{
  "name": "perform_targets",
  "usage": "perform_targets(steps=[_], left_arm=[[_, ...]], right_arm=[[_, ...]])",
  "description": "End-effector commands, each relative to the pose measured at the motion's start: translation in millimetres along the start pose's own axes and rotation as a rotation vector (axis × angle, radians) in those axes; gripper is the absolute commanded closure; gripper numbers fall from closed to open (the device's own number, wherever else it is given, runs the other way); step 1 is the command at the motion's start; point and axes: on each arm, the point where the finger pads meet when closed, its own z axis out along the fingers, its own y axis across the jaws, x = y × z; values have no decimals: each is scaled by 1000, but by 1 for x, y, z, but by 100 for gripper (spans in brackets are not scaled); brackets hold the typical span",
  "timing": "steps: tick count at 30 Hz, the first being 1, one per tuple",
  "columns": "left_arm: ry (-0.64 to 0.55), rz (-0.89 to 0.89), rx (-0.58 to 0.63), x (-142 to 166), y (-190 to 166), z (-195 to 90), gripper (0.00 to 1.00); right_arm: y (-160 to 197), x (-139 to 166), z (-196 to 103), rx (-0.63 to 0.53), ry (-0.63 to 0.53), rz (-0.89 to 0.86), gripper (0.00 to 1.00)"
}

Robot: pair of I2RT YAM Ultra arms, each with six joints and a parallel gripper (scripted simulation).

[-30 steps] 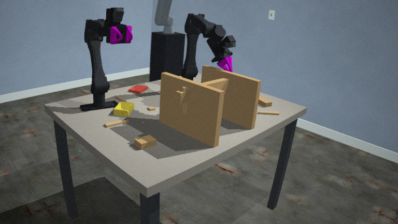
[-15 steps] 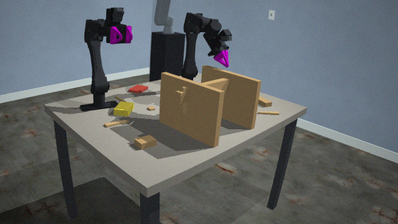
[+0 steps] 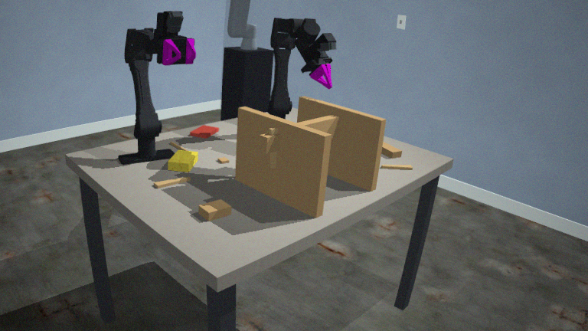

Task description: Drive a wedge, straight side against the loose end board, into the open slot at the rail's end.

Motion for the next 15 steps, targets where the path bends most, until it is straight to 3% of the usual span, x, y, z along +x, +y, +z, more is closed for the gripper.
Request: perform_targets(steps=[1,15], left_arm=[[-31,-20,-1,-8,4,-22,100],[-15,-17,-12,-7,3,-14,100]], right_arm=[[3,-16,-2,-5,-27,-4,59],[3,-16,-2,-5,-27,-4,59]])
